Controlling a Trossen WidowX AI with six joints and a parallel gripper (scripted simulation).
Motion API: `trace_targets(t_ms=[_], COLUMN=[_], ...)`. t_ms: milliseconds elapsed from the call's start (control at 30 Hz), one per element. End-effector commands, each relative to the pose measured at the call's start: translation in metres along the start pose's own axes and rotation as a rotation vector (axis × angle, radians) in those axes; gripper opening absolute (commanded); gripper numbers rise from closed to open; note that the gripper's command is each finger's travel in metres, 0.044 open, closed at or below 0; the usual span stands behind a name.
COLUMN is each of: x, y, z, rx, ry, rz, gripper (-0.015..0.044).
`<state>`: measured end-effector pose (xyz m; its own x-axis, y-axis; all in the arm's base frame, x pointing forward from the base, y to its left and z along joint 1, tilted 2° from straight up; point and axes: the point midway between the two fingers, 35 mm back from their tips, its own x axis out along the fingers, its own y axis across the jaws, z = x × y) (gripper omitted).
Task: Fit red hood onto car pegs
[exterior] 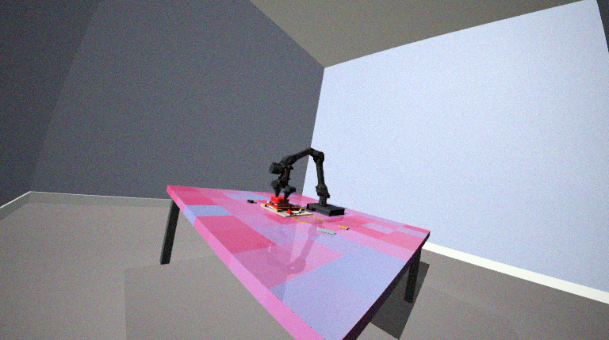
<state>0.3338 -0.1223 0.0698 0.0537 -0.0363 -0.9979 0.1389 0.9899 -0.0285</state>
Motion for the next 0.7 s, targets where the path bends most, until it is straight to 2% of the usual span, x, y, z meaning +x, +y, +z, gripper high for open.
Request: trace_targets(t_ms=[0, 667], x=[0.0022, 0.0112], y=[0.0007, 0.0009], z=[0.0002, 0.0005], rx=[0.001, 0.001], ry=[0.0, 0.0], rz=[0.004, 0.004], gripper=[0.0, 0.0])
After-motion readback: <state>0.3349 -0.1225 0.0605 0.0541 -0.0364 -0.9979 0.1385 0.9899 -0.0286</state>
